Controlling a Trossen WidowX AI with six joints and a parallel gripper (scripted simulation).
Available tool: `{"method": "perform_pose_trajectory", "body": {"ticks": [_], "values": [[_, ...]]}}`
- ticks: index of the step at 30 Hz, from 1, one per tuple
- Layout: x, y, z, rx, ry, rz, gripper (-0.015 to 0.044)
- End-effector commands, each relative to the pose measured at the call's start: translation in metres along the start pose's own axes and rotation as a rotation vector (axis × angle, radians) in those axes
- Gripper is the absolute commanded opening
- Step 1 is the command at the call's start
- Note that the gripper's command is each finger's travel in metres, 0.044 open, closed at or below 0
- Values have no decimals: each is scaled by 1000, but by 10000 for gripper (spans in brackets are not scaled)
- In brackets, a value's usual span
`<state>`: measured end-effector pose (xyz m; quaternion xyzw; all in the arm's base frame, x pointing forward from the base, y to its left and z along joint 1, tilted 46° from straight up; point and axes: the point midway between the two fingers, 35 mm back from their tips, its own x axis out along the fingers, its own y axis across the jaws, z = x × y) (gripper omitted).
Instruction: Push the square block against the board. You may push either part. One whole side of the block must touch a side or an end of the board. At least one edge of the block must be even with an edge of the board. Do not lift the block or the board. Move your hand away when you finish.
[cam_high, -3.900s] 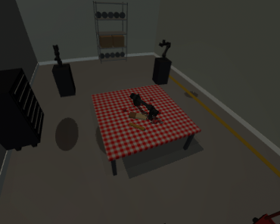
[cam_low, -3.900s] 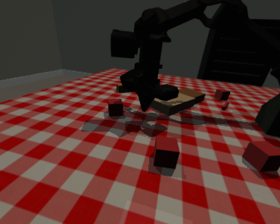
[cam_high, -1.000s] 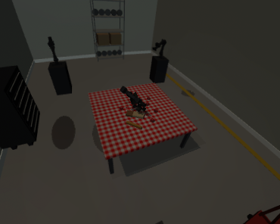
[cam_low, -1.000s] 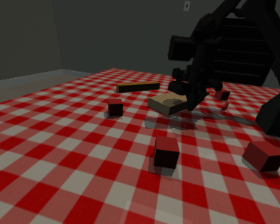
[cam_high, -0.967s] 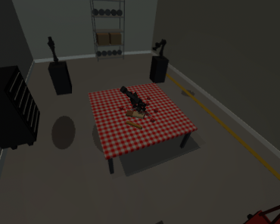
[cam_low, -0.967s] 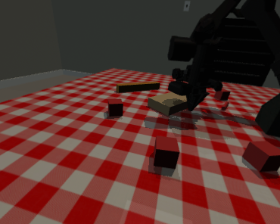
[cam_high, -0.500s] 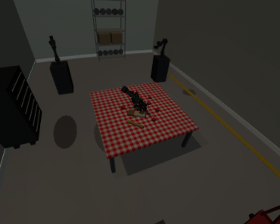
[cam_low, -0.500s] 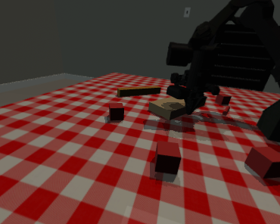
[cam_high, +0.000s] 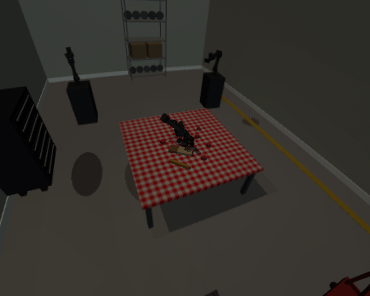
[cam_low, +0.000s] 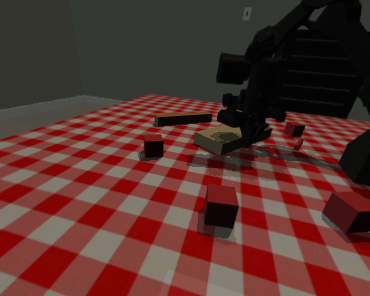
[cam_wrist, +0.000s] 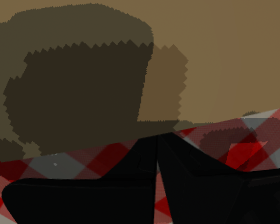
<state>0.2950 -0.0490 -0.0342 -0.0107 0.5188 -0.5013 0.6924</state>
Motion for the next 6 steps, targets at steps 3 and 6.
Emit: {"method": "perform_pose_trajectory", "body": {"ticks": [3, 6], "values": [[1, 0, -1, 10, -7, -2, 0], [1, 1, -6, 10, -6, -2, 0]]}}
